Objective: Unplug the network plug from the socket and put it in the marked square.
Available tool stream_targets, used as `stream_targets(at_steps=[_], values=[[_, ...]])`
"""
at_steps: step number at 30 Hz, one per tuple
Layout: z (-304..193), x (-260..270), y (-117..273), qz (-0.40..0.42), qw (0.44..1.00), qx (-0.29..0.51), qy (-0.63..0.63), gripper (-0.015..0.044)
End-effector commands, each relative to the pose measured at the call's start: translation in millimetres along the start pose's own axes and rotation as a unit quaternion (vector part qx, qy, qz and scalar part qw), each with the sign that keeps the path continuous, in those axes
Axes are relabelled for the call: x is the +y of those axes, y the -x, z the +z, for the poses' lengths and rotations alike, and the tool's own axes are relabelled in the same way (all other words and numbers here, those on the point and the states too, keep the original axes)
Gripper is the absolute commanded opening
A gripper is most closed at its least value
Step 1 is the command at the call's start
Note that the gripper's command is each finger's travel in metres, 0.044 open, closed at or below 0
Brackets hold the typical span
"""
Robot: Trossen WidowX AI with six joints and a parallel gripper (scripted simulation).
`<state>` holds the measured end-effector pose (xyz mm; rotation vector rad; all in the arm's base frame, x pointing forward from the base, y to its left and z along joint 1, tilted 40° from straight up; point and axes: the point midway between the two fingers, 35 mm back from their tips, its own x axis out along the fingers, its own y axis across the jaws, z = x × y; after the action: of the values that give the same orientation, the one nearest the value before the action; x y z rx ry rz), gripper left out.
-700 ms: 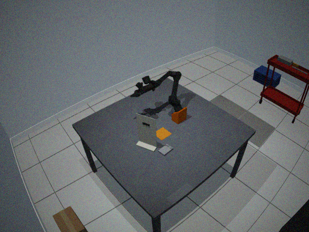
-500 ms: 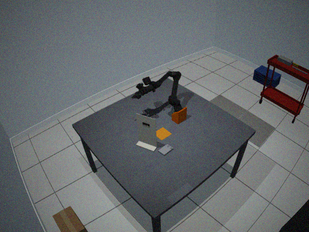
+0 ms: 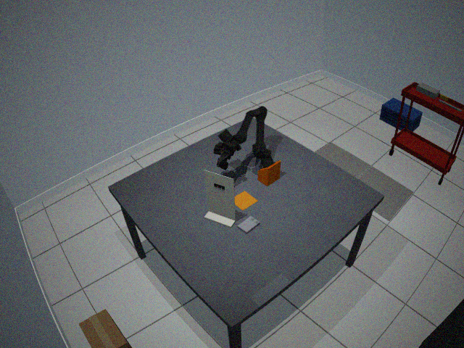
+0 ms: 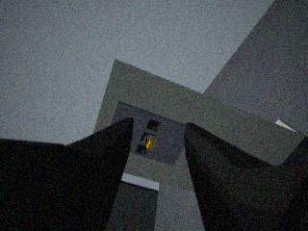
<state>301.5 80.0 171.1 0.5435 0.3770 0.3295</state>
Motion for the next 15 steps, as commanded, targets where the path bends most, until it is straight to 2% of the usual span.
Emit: stream_targets(at_steps=[1, 6, 15], values=[[-36, -3, -2, 0.016, 0.997, 0.053, -0.061, 0.0156], [-77, -5, 2, 0.03, 0.983, 0.115, -0.137, 0.0156], [-76, -4, -7, 0.03, 0.983, 0.117, -0.14, 0.0156]])
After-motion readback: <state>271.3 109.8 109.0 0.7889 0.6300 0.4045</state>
